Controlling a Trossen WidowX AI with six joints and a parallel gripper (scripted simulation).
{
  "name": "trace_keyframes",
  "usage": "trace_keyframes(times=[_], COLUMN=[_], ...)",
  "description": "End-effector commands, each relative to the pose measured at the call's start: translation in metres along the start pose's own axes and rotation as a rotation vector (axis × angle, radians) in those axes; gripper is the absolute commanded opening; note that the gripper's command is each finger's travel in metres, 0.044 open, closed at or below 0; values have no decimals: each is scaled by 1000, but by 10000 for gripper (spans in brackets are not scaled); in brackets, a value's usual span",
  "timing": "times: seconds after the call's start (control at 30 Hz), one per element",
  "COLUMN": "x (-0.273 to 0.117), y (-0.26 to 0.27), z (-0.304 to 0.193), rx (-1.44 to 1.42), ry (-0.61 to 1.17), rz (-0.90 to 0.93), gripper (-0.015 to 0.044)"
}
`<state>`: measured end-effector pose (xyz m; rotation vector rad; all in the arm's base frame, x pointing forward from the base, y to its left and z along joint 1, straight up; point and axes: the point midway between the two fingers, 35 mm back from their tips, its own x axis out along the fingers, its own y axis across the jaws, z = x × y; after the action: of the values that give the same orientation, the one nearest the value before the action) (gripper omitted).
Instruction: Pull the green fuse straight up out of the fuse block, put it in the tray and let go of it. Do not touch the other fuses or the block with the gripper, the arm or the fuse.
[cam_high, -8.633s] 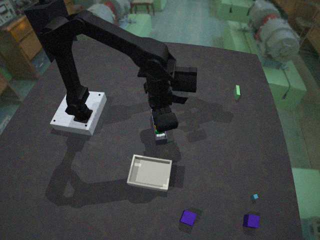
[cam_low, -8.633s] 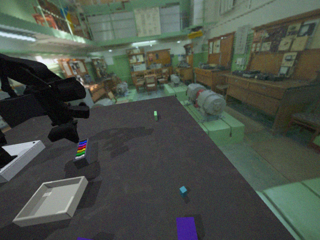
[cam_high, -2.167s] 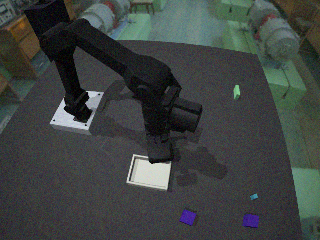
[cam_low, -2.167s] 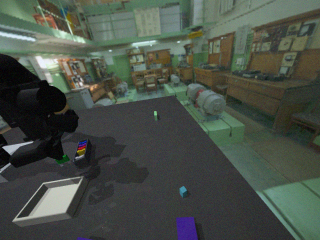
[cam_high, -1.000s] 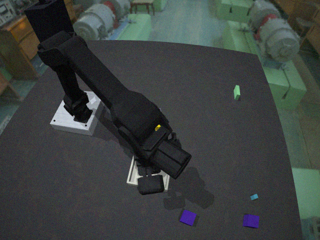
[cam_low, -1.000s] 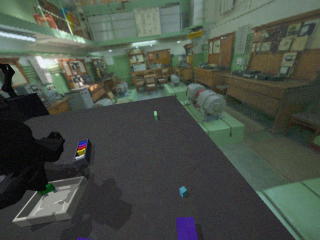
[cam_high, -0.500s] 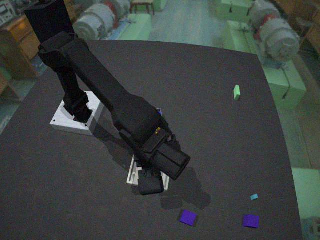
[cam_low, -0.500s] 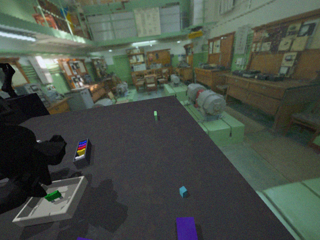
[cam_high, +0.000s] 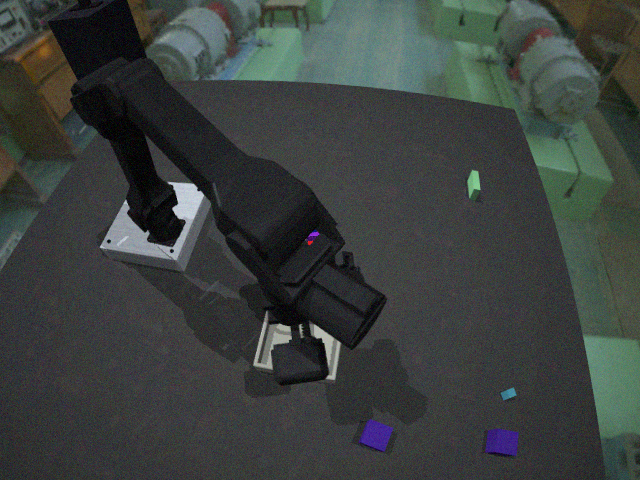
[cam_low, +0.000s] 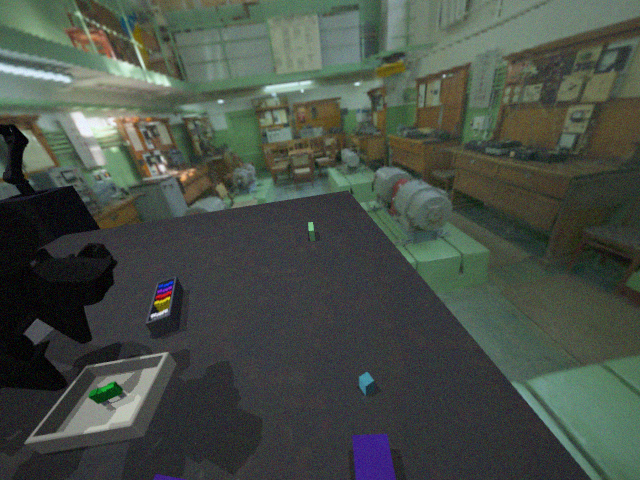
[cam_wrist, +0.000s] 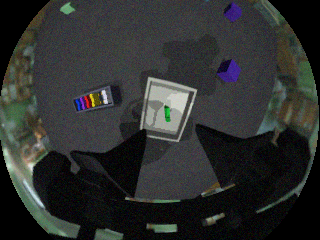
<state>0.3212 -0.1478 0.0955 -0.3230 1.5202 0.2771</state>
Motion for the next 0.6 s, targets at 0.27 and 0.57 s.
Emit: trace_keyframes(times=[0.27,0.57], x=[2,2], y=[1,1], z=[-1,-1], rx=[0,0], ry=[6,6], rz=[7,7], gripper=[330,330])
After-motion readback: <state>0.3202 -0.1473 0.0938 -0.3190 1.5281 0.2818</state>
